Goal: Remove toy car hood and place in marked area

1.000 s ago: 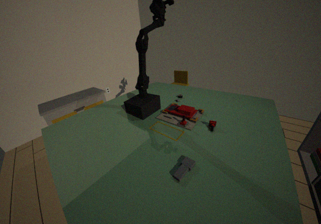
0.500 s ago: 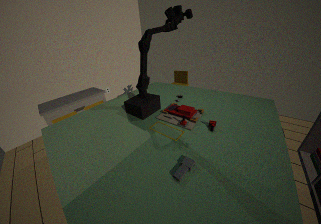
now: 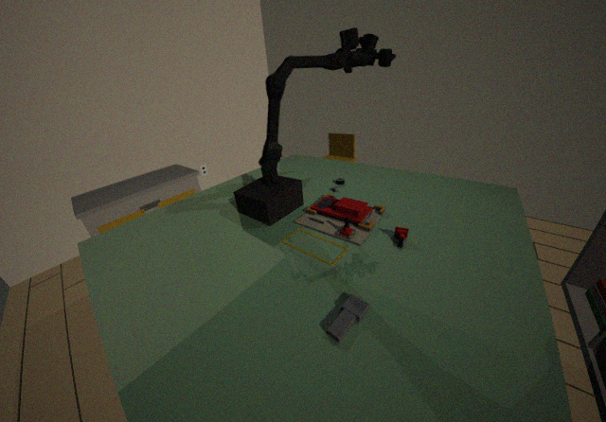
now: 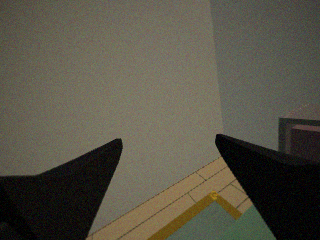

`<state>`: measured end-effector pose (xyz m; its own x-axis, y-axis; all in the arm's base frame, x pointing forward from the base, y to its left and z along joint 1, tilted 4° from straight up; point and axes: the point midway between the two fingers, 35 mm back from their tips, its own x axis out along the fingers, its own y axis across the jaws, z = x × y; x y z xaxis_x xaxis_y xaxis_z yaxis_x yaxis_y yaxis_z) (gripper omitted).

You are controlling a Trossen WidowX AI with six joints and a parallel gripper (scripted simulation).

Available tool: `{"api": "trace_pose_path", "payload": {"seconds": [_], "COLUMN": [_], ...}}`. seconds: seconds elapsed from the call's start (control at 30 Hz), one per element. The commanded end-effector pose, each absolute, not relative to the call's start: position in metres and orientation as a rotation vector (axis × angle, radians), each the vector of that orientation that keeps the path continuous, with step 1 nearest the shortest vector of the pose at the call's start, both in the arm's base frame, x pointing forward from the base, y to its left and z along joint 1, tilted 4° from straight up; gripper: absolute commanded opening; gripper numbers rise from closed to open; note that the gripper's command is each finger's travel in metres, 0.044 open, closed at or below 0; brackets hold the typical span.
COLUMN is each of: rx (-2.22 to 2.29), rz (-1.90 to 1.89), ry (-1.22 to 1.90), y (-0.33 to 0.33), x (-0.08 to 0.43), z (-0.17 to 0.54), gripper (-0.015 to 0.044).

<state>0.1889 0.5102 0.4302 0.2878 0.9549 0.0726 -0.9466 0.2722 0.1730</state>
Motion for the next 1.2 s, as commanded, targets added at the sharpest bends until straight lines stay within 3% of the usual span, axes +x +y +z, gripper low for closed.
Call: {"api": "trace_pose_path", "payload": {"seconds": [0.0, 0.63, 0.9, 1.17], "rx": [0.138, -0.094, -0.153, -0.181], "rz": [1.184, 0.703, 0.487, 0.256], "ry": [0.170, 0.756, 1.031, 1.340], "y": [0.499, 0.365, 0.281, 0.191], "x": [0.225, 0.345, 0.354, 0.332], "z": [0.387, 0.192, 0.120, 0.062], "gripper": [0.0440, 0.0440, 0.0440, 0.0440]}}
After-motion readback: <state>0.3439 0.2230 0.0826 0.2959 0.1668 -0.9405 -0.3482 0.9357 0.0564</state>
